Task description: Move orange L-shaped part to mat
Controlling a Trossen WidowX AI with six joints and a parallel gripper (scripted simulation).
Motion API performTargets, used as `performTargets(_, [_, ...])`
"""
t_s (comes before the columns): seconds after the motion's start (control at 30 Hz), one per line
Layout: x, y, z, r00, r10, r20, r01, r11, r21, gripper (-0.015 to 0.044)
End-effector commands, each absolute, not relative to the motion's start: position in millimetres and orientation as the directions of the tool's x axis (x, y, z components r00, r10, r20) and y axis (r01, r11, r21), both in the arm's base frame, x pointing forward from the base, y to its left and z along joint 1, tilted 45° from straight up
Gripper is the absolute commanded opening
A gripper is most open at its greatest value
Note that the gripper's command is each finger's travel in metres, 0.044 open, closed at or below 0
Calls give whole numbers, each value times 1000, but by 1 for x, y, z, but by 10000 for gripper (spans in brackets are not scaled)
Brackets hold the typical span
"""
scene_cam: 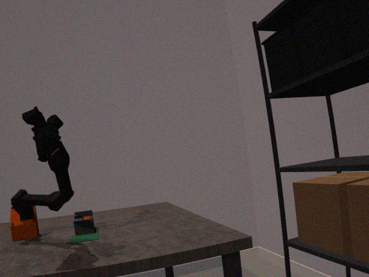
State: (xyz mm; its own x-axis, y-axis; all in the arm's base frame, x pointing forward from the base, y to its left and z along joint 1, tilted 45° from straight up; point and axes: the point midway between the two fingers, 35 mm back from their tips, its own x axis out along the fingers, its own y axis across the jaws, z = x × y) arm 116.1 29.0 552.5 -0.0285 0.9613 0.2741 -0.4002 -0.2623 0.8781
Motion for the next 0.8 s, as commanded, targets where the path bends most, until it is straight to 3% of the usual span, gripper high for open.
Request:
performTargets(0.0, [104, 35, 552, -28, 966, 256, -422, -244, 873, 180])
performTargets(0.27, [68, 71, 544, 66, 988, 140, -571, -78, 817, 180])
performTargets(0.43, [45, 136, 516, 270, 961, -57, -667, 229, 708, 180])
performTargets(0.6, [60, 197, 472, 480, 844, -240, -635, 522, 568, 180])
performTargets(0.77, [88, 223, 437, 580, 734, -352, -570, 675, 468, 180])
